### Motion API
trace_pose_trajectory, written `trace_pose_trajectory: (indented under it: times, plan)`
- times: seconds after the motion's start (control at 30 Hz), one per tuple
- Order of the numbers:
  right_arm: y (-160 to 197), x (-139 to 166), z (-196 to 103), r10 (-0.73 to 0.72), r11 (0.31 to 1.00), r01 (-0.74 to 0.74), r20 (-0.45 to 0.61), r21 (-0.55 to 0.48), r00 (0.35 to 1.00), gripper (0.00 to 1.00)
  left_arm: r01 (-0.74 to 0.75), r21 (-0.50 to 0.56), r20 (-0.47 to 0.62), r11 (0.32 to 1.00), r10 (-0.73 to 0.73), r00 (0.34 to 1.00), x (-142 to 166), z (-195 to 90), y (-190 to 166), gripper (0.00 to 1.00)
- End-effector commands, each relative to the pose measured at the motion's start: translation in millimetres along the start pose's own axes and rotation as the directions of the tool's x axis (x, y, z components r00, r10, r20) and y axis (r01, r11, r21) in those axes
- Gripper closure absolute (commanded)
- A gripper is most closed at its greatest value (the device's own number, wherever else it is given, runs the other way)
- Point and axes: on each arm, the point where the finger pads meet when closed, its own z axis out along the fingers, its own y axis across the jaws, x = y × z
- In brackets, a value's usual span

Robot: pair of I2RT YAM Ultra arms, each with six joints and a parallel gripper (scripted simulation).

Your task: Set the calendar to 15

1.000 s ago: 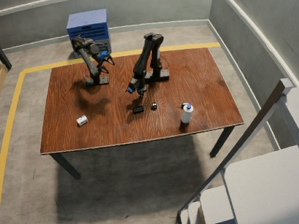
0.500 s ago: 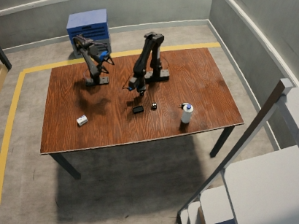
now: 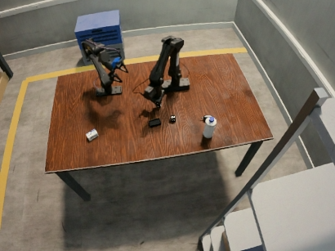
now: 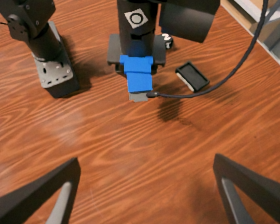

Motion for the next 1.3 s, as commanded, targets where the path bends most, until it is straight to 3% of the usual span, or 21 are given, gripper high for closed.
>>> trace_pose_trajectory:
  times: [0.0,1.27]
  plan:
    - [1,-5,-3,0.001,1.0,-0.001,0.003,-0.014,1.0,0.0,-0.047,-0.031,0.015,0.998,0.047,0.999,0,-4,1,0.74]
    - [1,-5,-3,0.001,1.0,-0.001,0.003,-0.014,1.0,0.0,-0.047,-0.017,0.011,0.999,0.047,0.999,0,14,0,0.74]
